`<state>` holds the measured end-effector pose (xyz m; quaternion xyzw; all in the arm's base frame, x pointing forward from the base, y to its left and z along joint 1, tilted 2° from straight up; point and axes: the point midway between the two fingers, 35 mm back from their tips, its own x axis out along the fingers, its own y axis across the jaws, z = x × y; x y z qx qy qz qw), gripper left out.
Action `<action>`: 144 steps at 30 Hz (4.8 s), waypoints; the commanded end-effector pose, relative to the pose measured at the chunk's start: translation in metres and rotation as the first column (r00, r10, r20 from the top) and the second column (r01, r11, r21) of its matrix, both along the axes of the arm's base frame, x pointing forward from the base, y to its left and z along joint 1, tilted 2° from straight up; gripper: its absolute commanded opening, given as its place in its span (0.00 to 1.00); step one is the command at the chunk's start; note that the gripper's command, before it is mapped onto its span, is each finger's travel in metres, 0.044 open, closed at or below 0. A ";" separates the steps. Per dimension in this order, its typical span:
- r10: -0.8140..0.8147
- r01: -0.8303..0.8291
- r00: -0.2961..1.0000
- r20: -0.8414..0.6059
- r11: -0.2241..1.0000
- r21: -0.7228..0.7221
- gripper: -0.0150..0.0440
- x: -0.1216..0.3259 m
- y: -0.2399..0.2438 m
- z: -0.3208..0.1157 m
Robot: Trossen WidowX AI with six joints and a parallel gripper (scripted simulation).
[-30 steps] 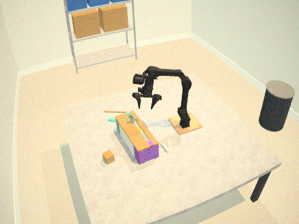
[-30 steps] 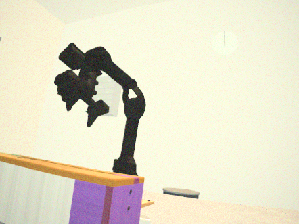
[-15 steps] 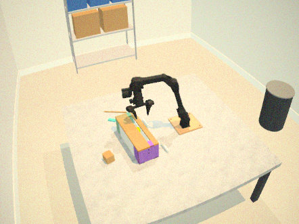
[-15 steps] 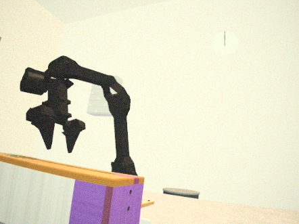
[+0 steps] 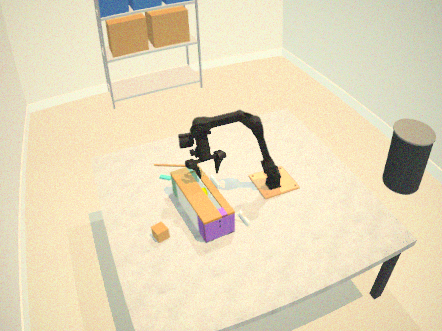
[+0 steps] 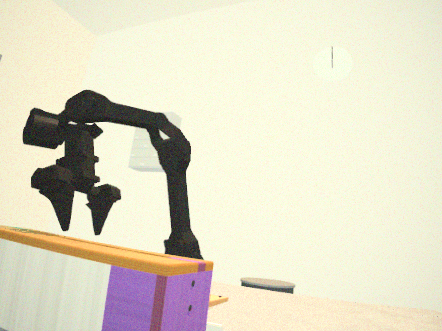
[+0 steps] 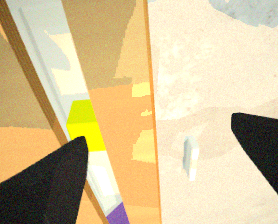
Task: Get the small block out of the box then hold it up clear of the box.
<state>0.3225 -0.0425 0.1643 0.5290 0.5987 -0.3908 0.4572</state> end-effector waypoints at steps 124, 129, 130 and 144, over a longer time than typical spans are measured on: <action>-0.008 0.008 1.000 -0.014 1.000 0.022 0.93 -0.013 0.088 -0.054; -0.008 0.008 1.000 -0.014 1.000 0.022 0.93 -0.014 0.090 -0.054; -0.008 0.008 1.000 -0.014 1.000 0.022 0.93 -0.014 0.091 -0.054; -0.008 0.008 1.000 -0.014 1.000 0.023 0.93 -0.016 0.105 -0.055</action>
